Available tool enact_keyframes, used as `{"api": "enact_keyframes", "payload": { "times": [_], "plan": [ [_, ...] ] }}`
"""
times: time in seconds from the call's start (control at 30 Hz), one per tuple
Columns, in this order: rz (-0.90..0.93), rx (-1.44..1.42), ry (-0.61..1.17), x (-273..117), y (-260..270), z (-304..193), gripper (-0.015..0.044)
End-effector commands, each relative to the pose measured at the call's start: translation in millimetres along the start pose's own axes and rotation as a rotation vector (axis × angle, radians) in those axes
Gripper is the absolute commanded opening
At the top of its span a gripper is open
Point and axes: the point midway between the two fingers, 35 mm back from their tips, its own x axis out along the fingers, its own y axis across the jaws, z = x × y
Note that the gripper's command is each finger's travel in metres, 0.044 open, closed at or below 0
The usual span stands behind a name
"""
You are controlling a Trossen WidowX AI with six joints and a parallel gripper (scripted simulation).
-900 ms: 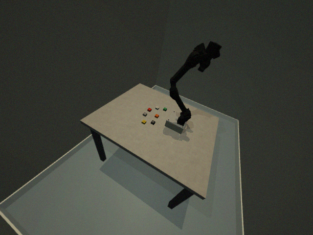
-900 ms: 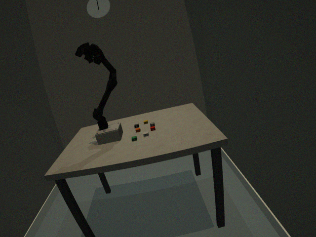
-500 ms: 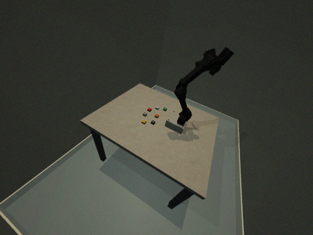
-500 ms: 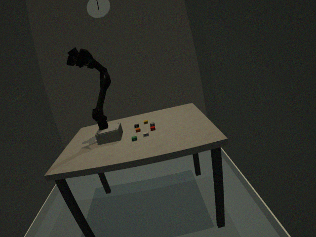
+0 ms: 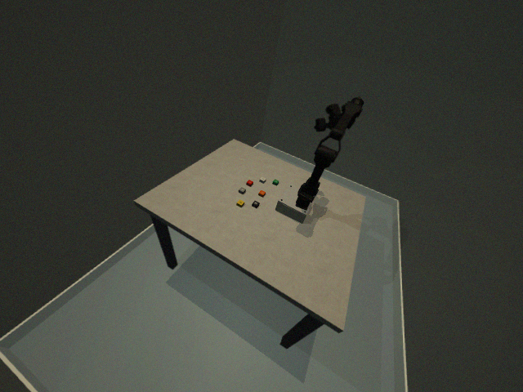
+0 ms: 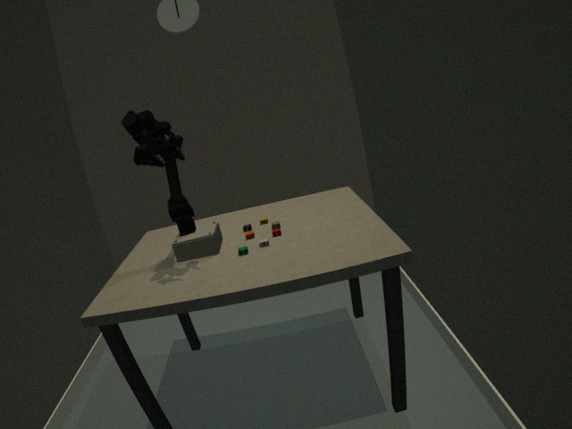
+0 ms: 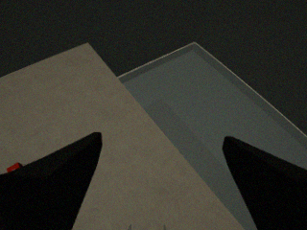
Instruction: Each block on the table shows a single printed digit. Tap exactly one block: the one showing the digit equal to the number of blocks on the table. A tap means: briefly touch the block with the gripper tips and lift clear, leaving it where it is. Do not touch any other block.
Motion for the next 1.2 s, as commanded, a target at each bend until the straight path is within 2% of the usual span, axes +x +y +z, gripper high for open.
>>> {"api": "enact_keyframes", "payload": {
  "times": [0.0,0.27,0.53,1.17],
  "plan": [
    [0.124,-0.034,0.173,60.7,27.8,-22.5,0.04],
    [0.287,-0.225,0.523,148.1,108.5,-81.1,0.04],
    [0.345,-0.559,0.843,186.2,192.1,-158.6,0.04],
    [0.345,-0.594,0.866,187.4,198.2,-165.6,0.04]
  ]
}}
